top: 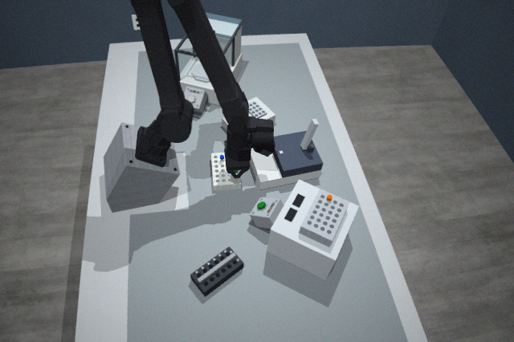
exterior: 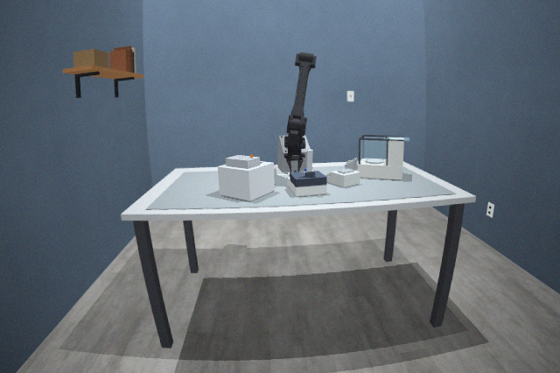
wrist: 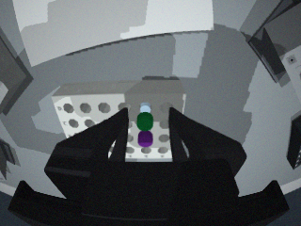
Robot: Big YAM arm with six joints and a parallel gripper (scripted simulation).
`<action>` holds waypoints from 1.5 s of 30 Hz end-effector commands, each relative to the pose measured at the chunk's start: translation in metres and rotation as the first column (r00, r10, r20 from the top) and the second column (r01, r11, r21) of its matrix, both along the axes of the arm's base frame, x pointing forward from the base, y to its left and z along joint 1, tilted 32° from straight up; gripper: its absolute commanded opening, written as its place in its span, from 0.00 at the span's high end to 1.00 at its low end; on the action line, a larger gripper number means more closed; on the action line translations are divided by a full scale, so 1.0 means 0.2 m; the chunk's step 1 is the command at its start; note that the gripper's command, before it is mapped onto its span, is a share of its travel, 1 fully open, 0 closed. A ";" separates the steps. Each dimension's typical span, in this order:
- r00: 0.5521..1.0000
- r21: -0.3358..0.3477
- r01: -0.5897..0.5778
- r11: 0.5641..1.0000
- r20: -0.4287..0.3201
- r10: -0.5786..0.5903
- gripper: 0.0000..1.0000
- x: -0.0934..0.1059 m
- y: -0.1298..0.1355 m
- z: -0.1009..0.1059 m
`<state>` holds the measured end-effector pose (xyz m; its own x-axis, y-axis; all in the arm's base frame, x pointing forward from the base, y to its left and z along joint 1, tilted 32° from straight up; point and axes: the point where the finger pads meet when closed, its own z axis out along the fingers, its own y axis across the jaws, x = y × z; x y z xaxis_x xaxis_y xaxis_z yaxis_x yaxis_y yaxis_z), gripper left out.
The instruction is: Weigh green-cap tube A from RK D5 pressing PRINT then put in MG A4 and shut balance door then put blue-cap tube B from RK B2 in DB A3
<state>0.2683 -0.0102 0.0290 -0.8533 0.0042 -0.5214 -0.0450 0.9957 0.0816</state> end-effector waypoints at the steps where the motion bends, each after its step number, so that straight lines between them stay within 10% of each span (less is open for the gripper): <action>1: 1.000 -0.002 0.002 1.000 0.013 -0.001 0.64 0.03 0.00 0.02; 15: 1.000 -0.002 0.002 1.000 0.013 -0.001 0.64 0.03 0.00 0.02; 16: 1.000 -0.002 0.002 1.000 0.013 -0.001 0.91 0.03 0.00 0.02; 45: 1.000 0.004 -0.001 1.000 0.007 0.001 0.91 0.00 0.03 0.00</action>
<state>0.2686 -0.0095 0.0288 -0.8536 0.0073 -0.5209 -0.0396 0.9961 0.0787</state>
